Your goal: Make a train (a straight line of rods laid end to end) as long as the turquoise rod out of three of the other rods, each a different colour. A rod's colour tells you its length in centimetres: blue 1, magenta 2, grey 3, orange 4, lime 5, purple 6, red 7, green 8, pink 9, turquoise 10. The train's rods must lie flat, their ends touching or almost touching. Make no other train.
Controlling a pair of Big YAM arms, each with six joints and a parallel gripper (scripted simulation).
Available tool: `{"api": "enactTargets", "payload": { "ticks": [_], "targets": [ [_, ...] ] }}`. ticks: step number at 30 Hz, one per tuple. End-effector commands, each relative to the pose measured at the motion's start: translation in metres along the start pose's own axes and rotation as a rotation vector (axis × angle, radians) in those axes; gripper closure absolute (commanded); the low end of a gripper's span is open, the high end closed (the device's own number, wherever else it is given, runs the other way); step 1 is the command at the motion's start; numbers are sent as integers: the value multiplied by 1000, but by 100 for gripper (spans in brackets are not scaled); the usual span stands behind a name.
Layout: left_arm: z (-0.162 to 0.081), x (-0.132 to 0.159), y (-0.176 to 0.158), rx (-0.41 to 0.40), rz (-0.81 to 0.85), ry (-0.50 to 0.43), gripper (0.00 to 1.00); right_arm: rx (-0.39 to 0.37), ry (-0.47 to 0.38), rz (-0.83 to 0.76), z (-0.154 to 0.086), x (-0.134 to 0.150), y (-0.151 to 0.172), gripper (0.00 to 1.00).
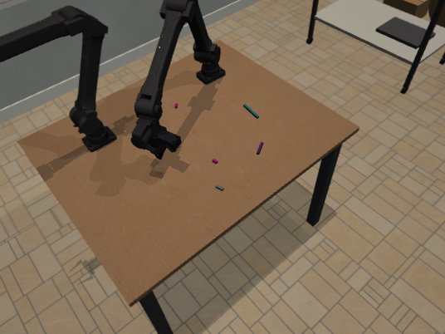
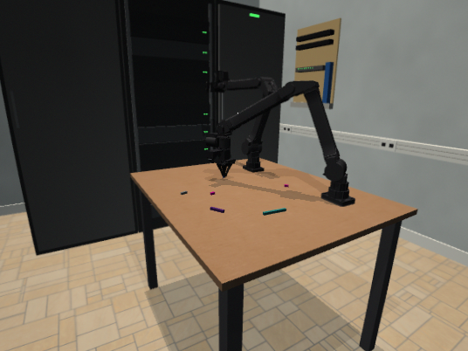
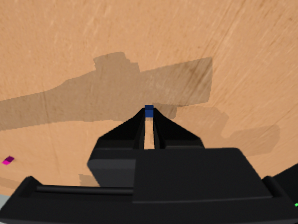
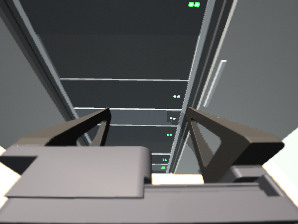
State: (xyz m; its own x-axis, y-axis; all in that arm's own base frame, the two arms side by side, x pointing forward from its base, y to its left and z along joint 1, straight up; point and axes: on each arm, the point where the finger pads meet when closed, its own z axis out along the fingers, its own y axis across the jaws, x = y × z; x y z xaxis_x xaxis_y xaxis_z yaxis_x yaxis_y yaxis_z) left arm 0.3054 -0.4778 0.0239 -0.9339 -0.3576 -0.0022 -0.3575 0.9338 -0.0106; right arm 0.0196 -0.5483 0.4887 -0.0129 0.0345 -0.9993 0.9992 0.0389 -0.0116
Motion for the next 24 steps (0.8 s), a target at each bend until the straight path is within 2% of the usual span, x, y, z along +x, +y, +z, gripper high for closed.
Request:
{"api": "enactTargets", "payload": {
  "ticks": [1, 19, 24],
  "targets": [
    [5, -7, -8, 3, -17, -1, 96, 19, -35, 12, -4, -12, -9, 0],
    [6, -7, -8, 3, -17, -1, 96, 19, -35, 12, -4, -12, -9, 0],
    [15, -5, -1, -8, -17, 1, 96, 19, -35, 12, -4, -12, -9, 0]
  ]
}}
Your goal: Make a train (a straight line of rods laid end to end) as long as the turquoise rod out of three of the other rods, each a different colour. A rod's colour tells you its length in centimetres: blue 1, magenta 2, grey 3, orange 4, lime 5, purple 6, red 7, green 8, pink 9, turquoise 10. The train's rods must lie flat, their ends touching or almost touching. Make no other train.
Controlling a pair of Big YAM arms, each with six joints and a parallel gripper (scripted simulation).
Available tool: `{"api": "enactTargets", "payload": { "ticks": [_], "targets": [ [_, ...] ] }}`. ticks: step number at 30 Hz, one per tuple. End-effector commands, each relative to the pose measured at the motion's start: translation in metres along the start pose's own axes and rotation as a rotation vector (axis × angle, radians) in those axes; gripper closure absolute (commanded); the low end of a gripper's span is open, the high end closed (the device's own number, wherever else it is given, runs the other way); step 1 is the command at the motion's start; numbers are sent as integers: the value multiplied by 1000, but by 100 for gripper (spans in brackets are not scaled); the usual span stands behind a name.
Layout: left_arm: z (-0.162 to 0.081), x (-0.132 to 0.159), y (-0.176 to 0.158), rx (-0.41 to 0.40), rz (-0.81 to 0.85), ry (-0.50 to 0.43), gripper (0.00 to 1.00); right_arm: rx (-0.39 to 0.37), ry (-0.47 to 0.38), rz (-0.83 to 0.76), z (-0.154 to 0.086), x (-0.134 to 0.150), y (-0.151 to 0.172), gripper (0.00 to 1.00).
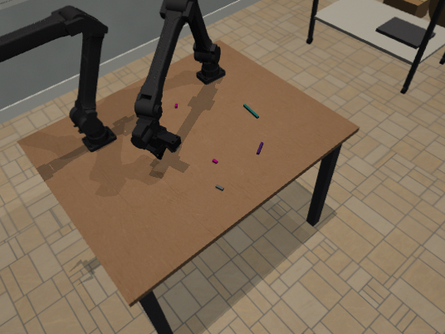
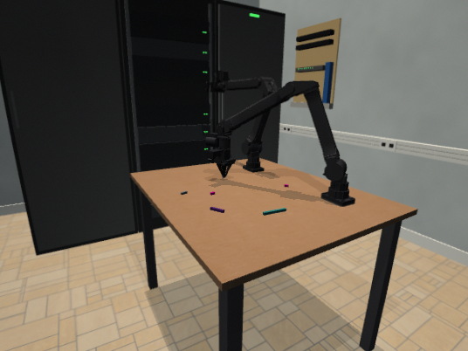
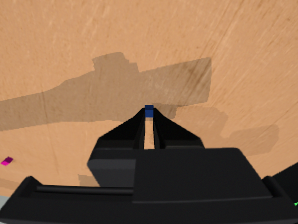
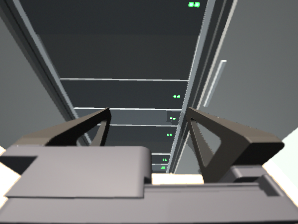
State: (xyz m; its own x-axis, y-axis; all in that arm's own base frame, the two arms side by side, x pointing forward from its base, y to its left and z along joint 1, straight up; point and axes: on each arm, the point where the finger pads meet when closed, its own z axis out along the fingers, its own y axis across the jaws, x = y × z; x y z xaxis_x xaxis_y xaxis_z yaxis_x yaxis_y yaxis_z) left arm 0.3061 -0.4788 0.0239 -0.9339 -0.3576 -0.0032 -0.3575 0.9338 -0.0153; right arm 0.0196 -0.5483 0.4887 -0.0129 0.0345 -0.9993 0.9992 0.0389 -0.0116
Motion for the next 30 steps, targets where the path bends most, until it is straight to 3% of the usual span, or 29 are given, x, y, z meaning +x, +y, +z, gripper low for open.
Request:
{"api": "enactTargets", "payload": {
  "ticks": [1, 30],
  "targets": [
    [18, -4, 2, -18, -17, 4, 96, 19, -35, 12, -4, -12, -9, 0],
    [32, -4, 4, -22, -17, 4, 96, 19, -35, 12, -4, -12, -9, 0]
  ]
}}
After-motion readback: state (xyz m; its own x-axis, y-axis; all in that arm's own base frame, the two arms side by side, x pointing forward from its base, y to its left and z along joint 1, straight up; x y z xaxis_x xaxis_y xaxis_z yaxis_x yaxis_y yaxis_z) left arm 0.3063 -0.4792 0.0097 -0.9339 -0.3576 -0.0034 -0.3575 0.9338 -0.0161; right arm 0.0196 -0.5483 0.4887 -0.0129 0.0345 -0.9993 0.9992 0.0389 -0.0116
